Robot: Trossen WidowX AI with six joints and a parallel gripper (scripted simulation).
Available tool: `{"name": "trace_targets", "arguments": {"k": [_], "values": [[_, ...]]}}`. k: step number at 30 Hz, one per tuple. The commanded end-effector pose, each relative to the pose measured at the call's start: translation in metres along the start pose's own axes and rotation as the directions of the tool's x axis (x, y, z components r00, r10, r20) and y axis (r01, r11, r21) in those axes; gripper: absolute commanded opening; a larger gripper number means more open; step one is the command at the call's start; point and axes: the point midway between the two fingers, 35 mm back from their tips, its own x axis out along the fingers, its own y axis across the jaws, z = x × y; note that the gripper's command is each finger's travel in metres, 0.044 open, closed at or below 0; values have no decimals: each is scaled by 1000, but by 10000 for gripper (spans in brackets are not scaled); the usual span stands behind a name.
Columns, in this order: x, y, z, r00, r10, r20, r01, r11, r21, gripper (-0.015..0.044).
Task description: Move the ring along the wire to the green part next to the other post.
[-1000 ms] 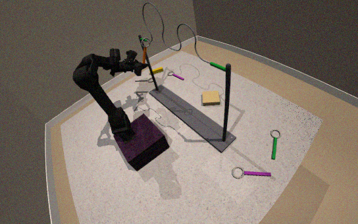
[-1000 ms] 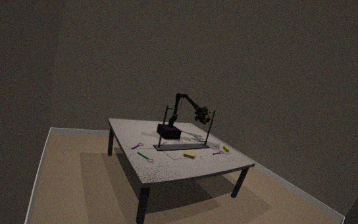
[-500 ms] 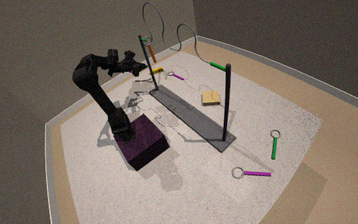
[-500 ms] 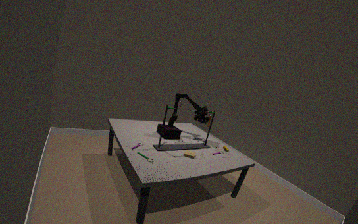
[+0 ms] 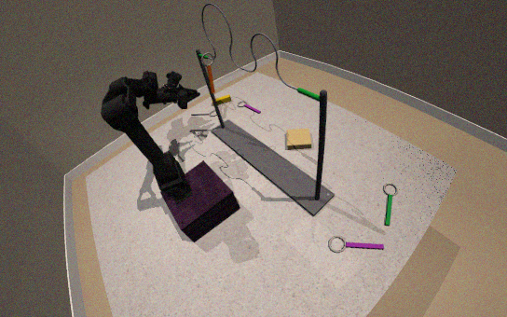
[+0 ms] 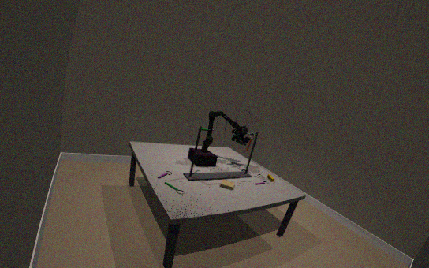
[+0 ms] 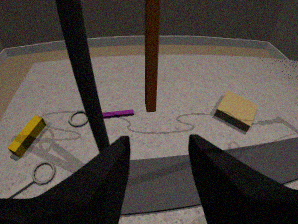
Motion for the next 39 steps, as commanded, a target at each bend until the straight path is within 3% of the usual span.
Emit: {"name": "trace_targets", "arguments": {"k": [1,15,21,26,39], "values": [[-1,0,0,1000,-1,3,1,1000,1,160],[-1,0,0,1000,-1,3,1,1000,1,160],[-48,-1,1,1000,2,1,-2,1000,-1,317],[-51,-1,1,1000,2,2,-2,1000,-1,440],[-51,-1,1,1000,2,2,-2,1000,-1,440]]}}
